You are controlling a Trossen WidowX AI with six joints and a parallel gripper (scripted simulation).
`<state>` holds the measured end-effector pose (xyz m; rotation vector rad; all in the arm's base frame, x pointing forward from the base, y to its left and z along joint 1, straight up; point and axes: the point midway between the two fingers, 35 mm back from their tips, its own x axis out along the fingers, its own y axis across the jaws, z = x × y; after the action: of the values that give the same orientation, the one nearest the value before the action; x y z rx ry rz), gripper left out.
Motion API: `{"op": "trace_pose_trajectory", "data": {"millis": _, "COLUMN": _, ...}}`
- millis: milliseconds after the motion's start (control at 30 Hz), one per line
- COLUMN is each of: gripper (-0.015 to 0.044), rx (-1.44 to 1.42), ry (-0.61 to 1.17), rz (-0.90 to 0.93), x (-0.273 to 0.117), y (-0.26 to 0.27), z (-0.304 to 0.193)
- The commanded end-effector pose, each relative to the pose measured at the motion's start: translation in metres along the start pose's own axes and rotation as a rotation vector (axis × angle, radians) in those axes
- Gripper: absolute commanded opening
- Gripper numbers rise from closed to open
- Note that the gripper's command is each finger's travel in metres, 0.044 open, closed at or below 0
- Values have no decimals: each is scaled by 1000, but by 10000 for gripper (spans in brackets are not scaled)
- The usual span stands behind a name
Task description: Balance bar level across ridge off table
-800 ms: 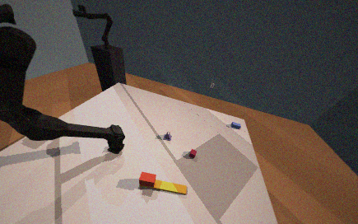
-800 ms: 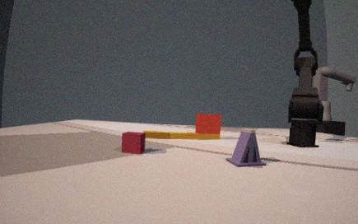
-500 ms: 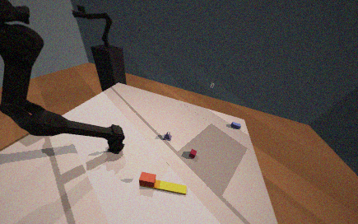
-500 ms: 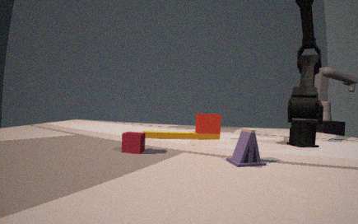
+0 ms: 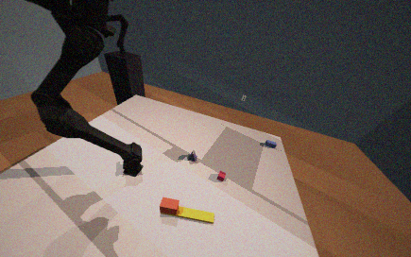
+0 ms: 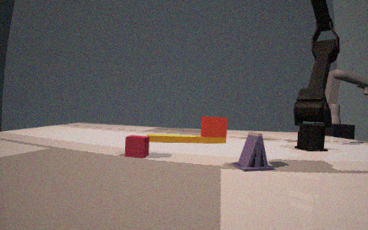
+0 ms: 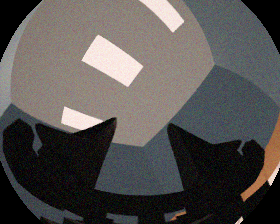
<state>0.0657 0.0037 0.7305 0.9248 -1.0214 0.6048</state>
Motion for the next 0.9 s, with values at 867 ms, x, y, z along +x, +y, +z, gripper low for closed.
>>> {"op": "trace_pose_trajectory", "data": {"millis": 867, "gripper": 315, "rx": -748, "ry": 893, "rz": -571, "x": -63, "y": -272, "z": -212}}
